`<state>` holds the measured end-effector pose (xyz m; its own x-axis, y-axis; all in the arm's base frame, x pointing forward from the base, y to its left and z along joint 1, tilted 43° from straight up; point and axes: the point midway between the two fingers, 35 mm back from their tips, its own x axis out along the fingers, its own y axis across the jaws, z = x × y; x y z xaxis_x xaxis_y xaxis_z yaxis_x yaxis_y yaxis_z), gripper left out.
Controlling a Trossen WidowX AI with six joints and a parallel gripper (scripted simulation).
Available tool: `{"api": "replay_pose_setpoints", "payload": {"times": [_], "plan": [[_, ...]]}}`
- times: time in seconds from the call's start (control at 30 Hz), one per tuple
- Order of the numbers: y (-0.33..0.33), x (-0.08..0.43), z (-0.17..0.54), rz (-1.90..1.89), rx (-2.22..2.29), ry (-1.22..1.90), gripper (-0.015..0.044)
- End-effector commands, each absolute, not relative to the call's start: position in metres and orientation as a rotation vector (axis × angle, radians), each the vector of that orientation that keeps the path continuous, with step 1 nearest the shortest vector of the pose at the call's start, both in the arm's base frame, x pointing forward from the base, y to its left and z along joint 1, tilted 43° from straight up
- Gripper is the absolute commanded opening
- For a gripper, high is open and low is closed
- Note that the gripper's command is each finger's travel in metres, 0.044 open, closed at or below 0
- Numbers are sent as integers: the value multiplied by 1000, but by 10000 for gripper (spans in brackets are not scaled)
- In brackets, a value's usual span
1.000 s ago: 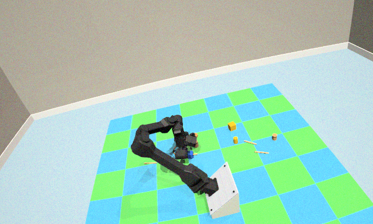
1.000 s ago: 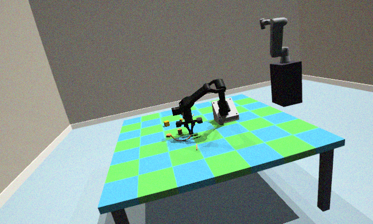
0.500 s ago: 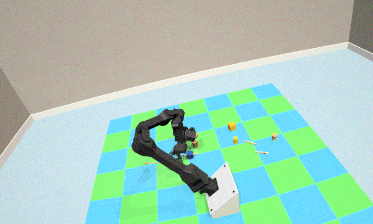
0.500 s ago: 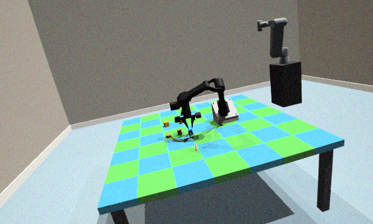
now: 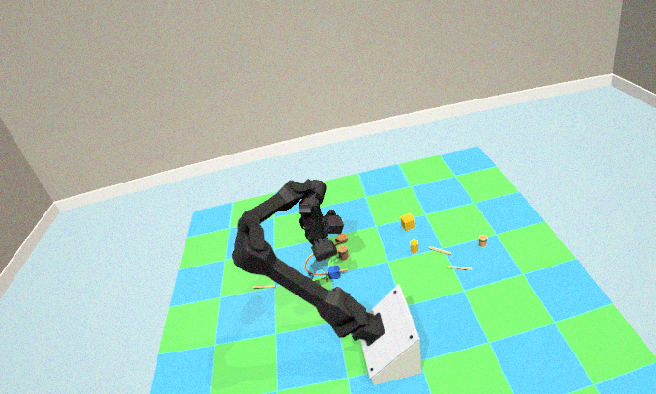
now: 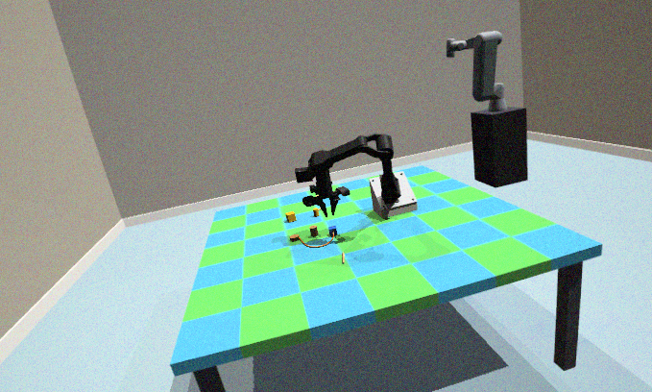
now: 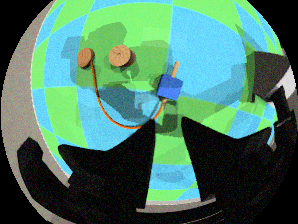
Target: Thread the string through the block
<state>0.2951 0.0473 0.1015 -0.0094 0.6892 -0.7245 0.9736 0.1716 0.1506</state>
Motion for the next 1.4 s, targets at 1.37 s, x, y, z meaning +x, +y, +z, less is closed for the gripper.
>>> {"api": "replay_pose_setpoints", "payload": {"times": [1.37], "plan": [[10,287,67,1434,-537,742,122]]}}
